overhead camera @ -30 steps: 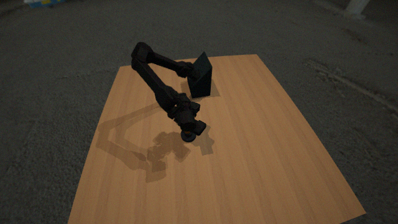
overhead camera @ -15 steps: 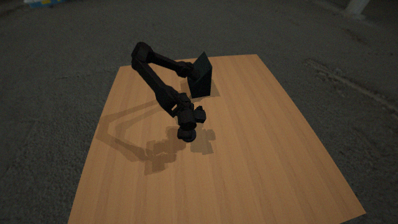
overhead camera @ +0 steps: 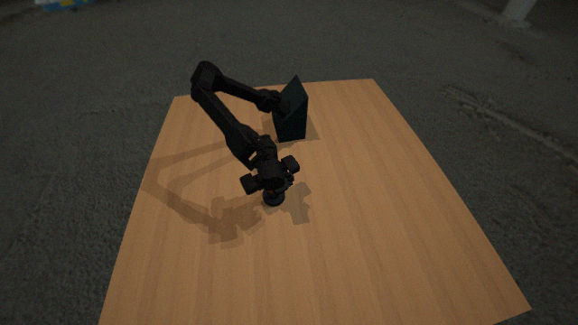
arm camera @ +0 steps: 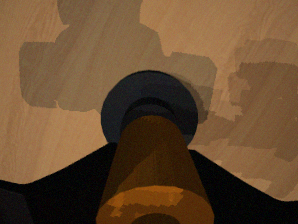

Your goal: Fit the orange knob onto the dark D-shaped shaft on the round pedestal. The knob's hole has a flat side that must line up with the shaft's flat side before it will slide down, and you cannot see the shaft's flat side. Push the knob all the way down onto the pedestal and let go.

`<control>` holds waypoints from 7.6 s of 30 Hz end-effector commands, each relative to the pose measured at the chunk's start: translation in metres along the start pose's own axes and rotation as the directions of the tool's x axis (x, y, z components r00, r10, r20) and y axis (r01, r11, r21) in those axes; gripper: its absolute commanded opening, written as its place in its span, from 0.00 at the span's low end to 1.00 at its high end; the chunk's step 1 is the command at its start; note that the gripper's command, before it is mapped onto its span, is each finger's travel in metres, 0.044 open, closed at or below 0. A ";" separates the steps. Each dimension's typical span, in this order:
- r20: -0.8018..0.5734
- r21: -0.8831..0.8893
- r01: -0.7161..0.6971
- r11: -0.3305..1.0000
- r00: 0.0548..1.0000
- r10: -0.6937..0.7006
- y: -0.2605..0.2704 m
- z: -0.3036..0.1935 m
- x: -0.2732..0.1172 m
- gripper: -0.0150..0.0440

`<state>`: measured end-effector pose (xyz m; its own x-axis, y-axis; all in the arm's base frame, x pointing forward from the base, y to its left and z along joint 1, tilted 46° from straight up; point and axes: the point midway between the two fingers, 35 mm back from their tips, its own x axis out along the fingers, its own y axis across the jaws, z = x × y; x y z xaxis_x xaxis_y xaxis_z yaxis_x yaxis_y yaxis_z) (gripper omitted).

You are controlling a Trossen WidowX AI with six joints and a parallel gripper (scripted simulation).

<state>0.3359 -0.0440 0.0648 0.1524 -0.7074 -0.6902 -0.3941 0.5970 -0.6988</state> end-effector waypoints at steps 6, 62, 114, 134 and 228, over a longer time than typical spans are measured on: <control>0.000 0.459 0.002 0.888 1.000 -0.002 0.001 0.000 0.001 0.25; 0.000 0.679 0.001 0.734 1.000 -0.002 0.000 0.000 -0.002 0.25; 0.000 0.896 0.001 0.444 1.000 -0.002 0.001 -0.001 0.000 0.25; 0.000 0.896 0.001 0.444 1.000 -0.002 0.001 0.000 -0.001 0.25; 0.000 0.986 0.000 -0.168 1.000 -0.002 0.001 0.000 0.003 0.25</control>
<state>0.3353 -0.0449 0.0629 0.1521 -0.7086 -0.6890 0.9597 0.2724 -0.0683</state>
